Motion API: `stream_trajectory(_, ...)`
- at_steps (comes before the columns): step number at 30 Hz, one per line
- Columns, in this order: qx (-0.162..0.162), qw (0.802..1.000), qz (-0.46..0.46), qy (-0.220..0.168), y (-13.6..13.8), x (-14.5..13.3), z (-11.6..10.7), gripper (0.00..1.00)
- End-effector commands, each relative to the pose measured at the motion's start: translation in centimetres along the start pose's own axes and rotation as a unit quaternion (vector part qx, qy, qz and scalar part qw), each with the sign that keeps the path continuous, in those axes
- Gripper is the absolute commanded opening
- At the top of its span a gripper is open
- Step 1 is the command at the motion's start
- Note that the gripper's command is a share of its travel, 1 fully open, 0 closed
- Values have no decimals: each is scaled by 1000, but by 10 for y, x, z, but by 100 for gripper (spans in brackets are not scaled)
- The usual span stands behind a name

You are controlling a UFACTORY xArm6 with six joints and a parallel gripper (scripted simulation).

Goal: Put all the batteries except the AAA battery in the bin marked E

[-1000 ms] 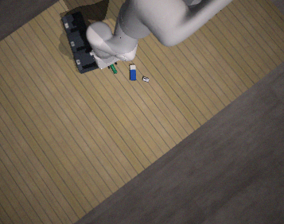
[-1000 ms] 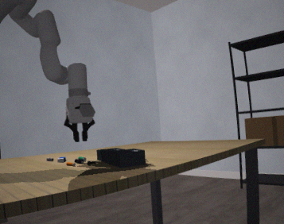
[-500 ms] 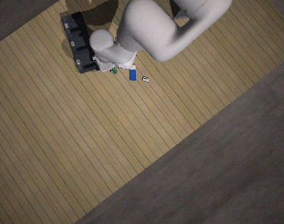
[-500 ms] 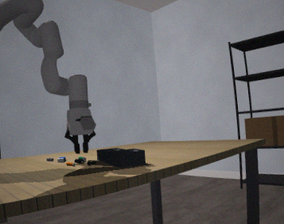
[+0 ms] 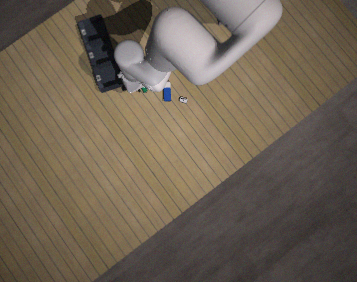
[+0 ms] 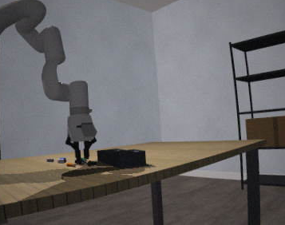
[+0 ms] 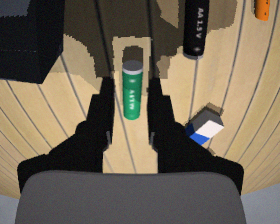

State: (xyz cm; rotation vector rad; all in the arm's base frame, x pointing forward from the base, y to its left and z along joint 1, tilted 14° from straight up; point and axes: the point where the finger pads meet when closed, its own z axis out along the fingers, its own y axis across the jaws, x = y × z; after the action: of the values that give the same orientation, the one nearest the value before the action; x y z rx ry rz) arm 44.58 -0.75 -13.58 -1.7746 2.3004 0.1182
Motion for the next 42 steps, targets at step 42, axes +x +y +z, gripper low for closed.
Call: stream_trajectory(42, 1, 1000, 0, 0, -1, 0, 4, 0)
